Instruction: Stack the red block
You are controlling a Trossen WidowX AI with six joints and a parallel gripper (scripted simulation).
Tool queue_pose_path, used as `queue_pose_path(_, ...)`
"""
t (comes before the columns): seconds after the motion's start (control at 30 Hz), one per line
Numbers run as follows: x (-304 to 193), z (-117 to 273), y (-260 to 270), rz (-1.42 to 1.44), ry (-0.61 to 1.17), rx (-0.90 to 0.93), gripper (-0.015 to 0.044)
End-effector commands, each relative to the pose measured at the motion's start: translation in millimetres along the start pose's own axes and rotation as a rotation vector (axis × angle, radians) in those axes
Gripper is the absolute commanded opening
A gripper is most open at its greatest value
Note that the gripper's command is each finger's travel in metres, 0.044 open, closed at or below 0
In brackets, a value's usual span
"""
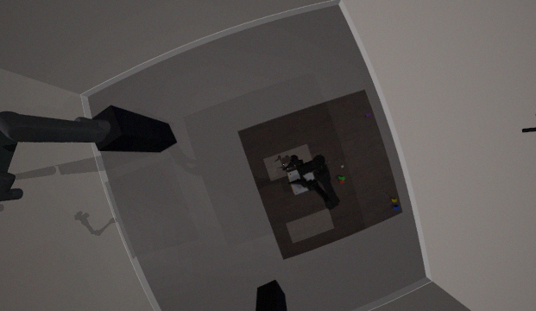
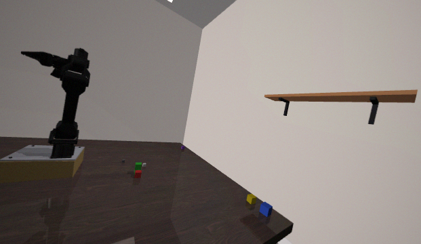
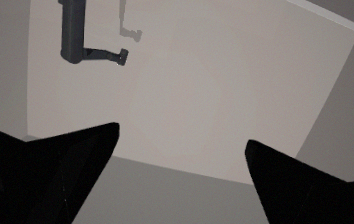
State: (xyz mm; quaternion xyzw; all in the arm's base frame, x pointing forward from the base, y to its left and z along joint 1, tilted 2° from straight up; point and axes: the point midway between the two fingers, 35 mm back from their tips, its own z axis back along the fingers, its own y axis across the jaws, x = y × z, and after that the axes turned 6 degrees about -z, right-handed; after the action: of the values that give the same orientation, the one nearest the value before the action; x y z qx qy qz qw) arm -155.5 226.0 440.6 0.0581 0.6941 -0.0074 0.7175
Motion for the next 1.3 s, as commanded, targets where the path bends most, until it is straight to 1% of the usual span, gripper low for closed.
queue_pose_path(0.0, 0, 1, 2, 0.004, -0.002, 0.011, 0.0426)
queue_pose_path(0.03, -1, 3, 7, 0.017, -0.009, 0.044, 0.0440)
queue_pose_path(0.13, 5, 18, 34, 0.108, -0.048, 0.182, 0.0440)
queue_pose_path(0.33, 29, 58, 76, 0.305, -0.162, 0.375, 0.0440)
queue_pose_path(0.5, 50, 100, 105, 0.456, -0.305, 0.525, 0.0440)
queue_pose_path(0.7, 77, 159, 128, 0.614, -0.521, 0.662, 0.0440)
queue_pose_path(0.83, 96, 199, 136, 0.703, -0.684, 0.718, 0.0440)
queue_pose_path(1.0, 121, 251, 137, 0.792, -0.899, 0.745, 0.0440)
queue_pose_path(1.27, 160, 334, 116, 0.861, -1.265, 0.704, 0.0440)
